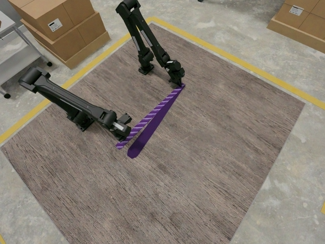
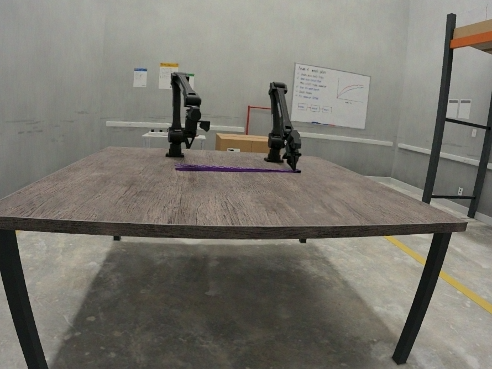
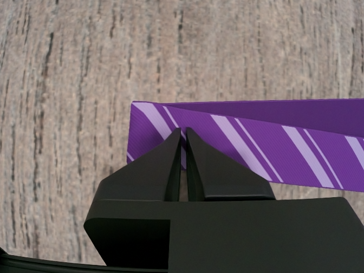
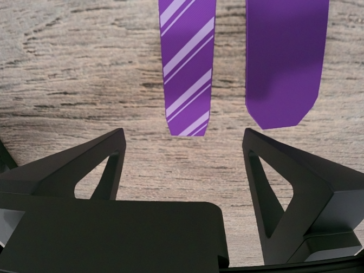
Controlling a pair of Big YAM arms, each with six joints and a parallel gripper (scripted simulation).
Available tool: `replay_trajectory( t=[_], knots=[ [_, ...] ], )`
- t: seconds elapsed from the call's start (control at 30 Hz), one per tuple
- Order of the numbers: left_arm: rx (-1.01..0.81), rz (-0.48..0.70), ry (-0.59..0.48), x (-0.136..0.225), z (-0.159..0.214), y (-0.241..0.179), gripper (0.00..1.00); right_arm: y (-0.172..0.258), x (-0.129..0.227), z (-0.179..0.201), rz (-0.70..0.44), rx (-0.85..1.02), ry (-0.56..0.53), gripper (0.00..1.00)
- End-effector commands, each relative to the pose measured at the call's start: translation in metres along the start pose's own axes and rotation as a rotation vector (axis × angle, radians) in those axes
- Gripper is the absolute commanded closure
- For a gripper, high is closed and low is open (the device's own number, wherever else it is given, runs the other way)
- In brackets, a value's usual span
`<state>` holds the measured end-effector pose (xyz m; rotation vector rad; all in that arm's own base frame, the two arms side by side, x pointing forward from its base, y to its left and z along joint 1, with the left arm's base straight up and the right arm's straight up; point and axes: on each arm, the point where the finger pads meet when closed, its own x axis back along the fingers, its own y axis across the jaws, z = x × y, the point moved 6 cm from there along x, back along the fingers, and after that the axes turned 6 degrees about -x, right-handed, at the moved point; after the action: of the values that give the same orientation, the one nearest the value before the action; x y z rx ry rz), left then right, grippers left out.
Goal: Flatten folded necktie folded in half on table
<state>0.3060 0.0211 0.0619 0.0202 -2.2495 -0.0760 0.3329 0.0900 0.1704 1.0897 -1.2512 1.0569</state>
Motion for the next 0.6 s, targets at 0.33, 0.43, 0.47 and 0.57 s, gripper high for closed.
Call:
replay_trajectory(
  t=[0.33,0.43,0.47,0.57],
  knots=[
    [-0.004,-0.004,-0.016,-0.0020,-0.0065,-0.0001,0.96,-0.0141,0.0173,-0.0120,0.037,0.014,-0.014,0.19],
    [-0.004,-0.004,-0.016,-0.0020,-0.0065,-0.0001,0.96,-0.0138,0.0166,-0.0118,0.037,0.014,-0.014,0.19],
    [-0.004,-0.004,-0.016,-0.0020,-0.0065,-0.0001,0.96,-0.0138,0.0166,-0.0118,0.037,0.014,-0.014,0.19],
    [-0.004,-0.004,-0.016,-0.0020,-0.0065,-0.0001,0.96,-0.0129,0.0144,-0.0111,0.037,0.014,-0.014,0.19]
  ],
)
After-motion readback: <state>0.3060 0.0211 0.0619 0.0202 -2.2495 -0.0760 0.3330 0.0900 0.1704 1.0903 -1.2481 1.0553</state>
